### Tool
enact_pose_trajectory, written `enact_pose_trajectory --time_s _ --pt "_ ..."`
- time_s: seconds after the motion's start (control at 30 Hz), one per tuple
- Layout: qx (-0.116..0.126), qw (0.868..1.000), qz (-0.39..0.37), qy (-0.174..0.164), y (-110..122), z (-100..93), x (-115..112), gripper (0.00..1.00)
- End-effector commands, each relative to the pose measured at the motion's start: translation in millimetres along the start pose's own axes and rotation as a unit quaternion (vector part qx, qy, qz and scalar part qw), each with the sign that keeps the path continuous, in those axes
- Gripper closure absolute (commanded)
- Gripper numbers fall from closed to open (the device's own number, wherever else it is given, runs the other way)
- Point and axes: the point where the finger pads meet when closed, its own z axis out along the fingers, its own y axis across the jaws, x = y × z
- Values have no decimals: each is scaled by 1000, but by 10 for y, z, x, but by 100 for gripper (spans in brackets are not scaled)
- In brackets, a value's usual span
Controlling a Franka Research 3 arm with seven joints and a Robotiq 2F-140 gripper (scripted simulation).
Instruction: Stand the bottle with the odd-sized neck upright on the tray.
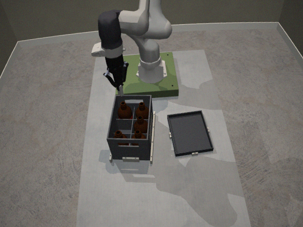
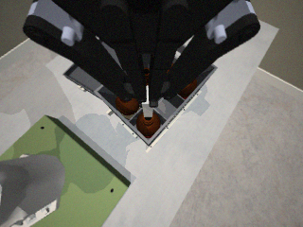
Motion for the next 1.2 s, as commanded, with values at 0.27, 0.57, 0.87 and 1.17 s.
enact_pose_trajectory --time_s 0.27,0.57,0.87,1.17 --pt "0 1000 -1 -1 491 -17 -580 90" --pt "0 1000 -1 -1 643 -11 -713 90" --pt "0 1000 -1 -1 643 -11 -713 56" --pt "0 1000 -1 -1 643 -11 -713 56"
